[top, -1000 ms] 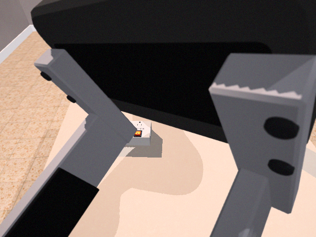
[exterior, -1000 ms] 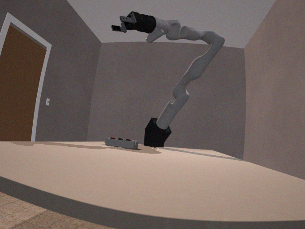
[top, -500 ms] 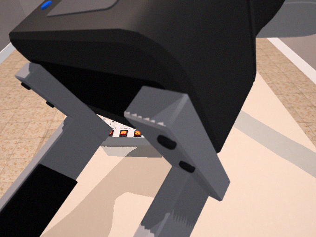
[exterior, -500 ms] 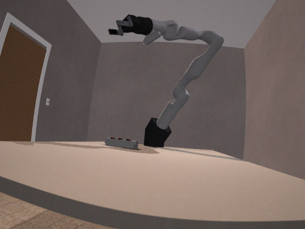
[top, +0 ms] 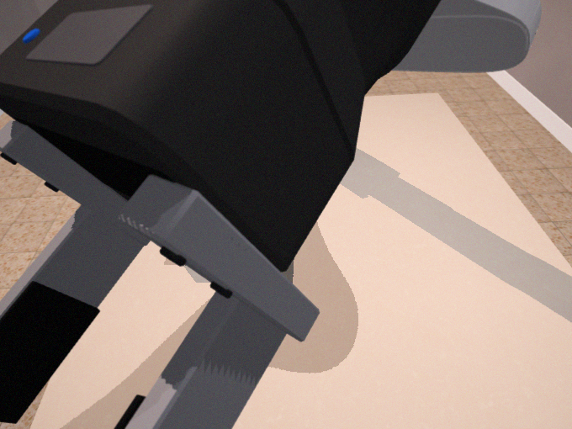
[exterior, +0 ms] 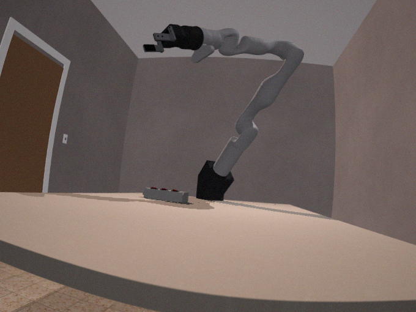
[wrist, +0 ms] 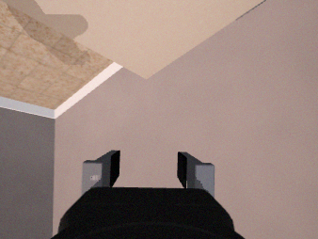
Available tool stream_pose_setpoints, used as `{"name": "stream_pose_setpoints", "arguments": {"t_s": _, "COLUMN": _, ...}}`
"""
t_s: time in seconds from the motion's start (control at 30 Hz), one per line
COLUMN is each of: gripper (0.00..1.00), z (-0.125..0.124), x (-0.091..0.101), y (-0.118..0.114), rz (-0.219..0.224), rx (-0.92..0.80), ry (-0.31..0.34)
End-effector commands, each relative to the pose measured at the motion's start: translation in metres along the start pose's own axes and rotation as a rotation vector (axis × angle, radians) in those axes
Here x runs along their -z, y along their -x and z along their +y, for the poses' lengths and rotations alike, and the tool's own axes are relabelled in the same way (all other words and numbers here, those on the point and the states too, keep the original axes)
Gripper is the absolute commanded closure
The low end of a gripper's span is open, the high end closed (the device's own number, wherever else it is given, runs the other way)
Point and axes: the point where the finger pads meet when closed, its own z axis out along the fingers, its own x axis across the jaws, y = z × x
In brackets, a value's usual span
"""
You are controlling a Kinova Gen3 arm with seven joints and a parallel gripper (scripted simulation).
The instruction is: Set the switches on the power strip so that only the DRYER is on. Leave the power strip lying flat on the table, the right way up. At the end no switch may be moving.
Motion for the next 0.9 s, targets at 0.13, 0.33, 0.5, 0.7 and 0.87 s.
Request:
{"name": "stream_pose_setpoints", "arguments": {"t_s": 0.13, "gripper": 0.00, "z": -0.003, "x": -0.003, "y": 0.020, "rz": -0.019, "rx": 0.019, "ry": -0.024}}
{"name": "stream_pose_setpoints", "arguments": {"t_s": 0.33, "gripper": 0.00, "z": -0.009, "x": -0.005, "y": 0.034, "rz": -0.029, "rx": 0.035, "ry": -0.050}}
{"name": "stream_pose_setpoints", "arguments": {"t_s": 0.5, "gripper": 0.00, "z": -0.009, "x": -0.005, "y": 0.034, "rz": -0.029, "rx": 0.035, "ry": -0.050}}
{"name": "stream_pose_setpoints", "arguments": {"t_s": 0.7, "gripper": 0.00, "z": -0.016, "x": -0.007, "y": 0.048, "rz": -0.038, "rx": 0.049, "ry": -0.077}}
{"name": "stream_pose_setpoints", "arguments": {"t_s": 0.87, "gripper": 0.00, "z": -0.016, "x": -0.007, "y": 0.048, "rz": -0.038, "rx": 0.049, "ry": -0.077}}
